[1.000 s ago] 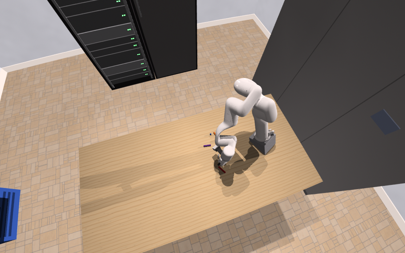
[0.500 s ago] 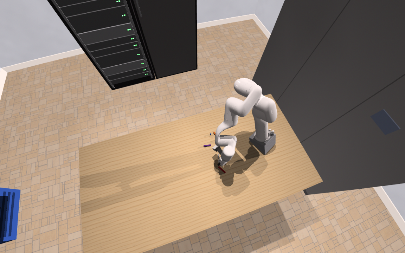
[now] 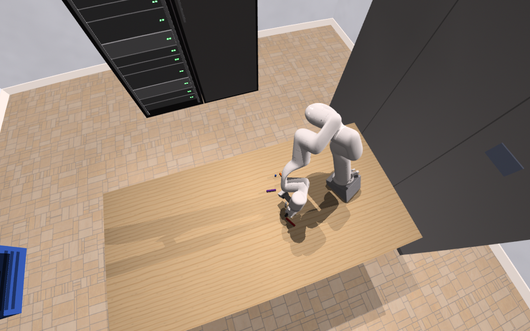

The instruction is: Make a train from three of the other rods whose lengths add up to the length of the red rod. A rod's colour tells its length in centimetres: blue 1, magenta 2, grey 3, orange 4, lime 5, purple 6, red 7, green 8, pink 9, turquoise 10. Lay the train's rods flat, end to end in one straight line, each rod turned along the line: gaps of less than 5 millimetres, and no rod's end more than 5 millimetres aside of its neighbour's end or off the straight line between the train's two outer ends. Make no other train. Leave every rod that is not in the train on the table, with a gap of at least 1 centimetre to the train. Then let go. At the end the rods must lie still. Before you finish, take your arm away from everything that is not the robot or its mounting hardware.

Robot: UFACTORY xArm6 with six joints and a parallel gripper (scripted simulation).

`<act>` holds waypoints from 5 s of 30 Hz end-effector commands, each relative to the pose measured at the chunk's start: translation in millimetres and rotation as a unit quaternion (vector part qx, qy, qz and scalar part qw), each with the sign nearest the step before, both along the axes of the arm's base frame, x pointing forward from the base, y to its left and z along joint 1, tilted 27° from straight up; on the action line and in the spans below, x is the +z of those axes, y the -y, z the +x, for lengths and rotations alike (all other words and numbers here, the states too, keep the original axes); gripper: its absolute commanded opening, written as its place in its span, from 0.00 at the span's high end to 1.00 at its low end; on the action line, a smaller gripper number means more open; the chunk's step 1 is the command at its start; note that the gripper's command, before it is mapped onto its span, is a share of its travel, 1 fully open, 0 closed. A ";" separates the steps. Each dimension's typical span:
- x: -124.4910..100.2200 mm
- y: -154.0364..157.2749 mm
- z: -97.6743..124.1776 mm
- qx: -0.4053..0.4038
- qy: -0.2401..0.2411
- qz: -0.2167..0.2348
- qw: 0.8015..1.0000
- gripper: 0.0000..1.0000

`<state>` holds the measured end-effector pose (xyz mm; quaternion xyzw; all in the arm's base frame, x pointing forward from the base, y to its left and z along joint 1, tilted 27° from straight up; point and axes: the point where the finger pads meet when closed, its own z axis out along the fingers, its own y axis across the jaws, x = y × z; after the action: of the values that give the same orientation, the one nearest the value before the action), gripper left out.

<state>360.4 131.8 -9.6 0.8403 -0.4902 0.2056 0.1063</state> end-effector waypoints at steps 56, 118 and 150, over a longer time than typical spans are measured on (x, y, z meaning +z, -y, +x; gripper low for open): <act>-5.2 1.6 2.6 0.000 0.001 0.001 1.000 0.96; 84.7 -35.2 -21.3 0.002 0.000 0.001 1.000 0.96; 146.1 93.4 2.7 0.217 -0.090 -0.058 0.970 0.96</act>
<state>361.3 37.7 134.2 0.9340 -0.2718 0.1732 0.1540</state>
